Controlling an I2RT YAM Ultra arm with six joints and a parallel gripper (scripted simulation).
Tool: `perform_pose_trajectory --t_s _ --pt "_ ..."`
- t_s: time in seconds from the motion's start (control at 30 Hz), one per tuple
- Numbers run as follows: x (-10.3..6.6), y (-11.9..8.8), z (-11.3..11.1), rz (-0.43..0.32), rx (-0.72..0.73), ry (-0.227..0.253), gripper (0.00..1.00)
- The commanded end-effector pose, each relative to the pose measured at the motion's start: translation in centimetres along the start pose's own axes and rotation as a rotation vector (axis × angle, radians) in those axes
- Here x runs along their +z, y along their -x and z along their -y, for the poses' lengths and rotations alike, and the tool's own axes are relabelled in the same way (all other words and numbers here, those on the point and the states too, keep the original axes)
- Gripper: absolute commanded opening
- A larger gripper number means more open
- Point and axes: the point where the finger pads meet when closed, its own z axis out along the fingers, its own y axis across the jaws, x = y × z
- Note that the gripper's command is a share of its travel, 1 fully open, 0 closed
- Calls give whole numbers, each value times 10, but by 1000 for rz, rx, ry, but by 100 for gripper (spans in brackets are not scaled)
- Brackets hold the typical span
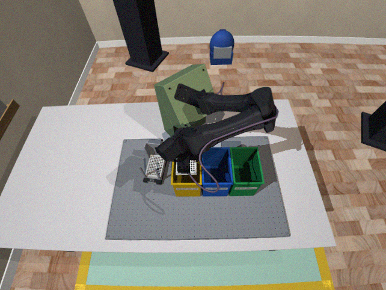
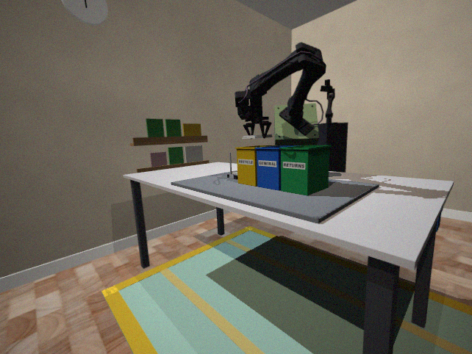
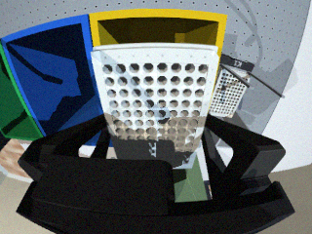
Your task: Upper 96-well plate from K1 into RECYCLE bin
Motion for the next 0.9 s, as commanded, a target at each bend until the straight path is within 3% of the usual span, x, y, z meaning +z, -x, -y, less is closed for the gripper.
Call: perform_pose_trajectory --t_s 0.0,0.1,0.13,0.23,0.87 --pt "-7 9 10 29 -9 -23 0" --pt "-7 10 10 30 -12 -24 0" --pt "-1 -1 9 18 26 -14 0" --pt "1 -4 8 14 29 -13 0" --pt "30 -3 9 3 26 -7 0"
